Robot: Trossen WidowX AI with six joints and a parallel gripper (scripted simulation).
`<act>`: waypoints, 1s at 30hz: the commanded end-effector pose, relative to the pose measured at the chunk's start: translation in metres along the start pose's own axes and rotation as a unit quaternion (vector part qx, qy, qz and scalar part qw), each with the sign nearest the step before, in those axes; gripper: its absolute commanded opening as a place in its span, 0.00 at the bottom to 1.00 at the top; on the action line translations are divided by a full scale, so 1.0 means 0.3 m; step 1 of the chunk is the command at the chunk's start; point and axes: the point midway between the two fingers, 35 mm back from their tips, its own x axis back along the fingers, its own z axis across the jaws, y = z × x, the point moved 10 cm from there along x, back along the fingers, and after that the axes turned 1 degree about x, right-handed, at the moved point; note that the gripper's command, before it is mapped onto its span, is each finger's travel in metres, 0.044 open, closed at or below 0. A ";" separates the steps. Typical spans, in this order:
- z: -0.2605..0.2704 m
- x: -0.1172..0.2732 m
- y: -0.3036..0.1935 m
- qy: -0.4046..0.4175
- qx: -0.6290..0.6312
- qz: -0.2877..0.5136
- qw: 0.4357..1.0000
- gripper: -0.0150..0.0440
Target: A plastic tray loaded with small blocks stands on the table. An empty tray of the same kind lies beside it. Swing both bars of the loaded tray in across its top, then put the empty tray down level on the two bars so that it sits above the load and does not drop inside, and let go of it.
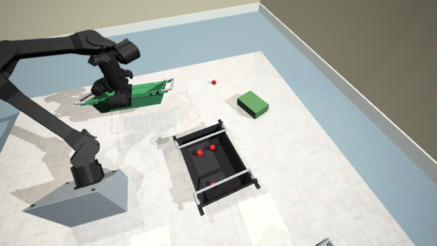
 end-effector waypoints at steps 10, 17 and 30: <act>-0.061 0.177 -0.004 -0.014 0.005 0.005 1.000 0.25; -0.063 0.185 -0.004 -0.015 0.005 0.005 1.000 0.25; -0.063 0.185 -0.004 -0.015 0.005 0.005 1.000 0.25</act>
